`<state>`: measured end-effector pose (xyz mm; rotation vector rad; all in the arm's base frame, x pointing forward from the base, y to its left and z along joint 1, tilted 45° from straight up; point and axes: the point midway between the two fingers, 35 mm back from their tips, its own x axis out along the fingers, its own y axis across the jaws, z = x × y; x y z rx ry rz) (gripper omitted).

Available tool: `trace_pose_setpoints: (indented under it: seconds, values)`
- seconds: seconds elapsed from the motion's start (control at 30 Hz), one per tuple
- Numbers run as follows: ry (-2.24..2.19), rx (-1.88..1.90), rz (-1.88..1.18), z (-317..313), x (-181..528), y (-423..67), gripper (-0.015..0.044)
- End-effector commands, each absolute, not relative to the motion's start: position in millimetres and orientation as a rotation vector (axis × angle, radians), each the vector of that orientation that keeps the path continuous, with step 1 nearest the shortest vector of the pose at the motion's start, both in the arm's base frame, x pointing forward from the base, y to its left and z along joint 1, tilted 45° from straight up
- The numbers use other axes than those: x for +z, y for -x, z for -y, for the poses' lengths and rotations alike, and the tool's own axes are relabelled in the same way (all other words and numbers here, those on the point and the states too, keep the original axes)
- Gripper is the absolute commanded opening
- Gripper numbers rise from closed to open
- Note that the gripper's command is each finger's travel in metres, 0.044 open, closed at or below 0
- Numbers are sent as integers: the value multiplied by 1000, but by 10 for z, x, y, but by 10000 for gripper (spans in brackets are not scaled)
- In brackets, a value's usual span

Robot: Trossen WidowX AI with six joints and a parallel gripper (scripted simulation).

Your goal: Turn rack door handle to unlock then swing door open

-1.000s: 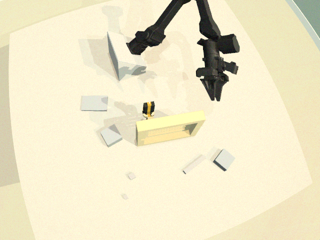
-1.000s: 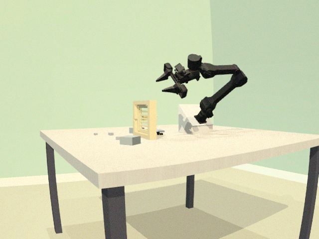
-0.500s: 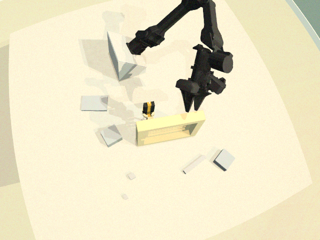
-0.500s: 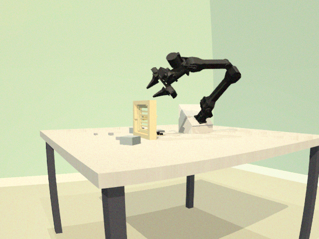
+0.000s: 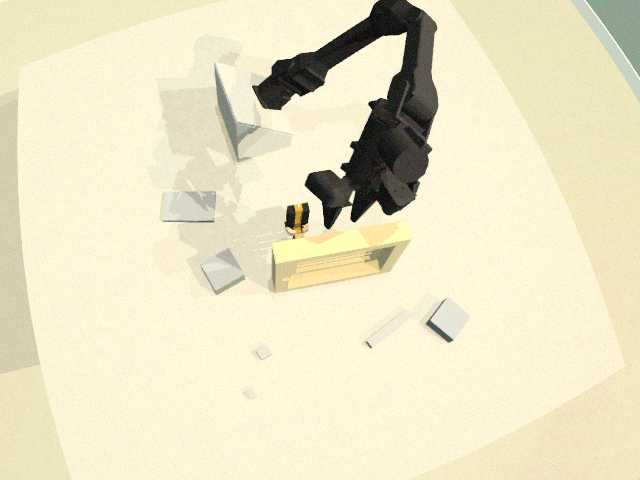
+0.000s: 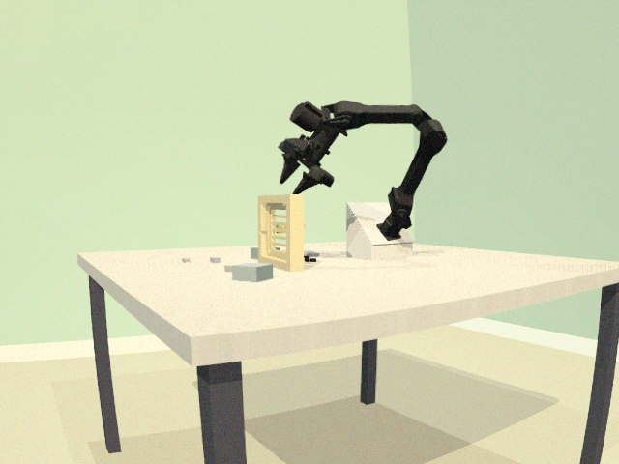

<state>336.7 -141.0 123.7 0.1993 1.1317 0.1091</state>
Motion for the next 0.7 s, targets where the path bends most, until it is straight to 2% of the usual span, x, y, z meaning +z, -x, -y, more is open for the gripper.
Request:
trace_pose_setpoints:
  seconds: [0.0,0.67]
  values:
    - [-259,149,-1191,1474,1140,-3298,292]
    - [-692,356,-1391,1725,822,-2900,292]
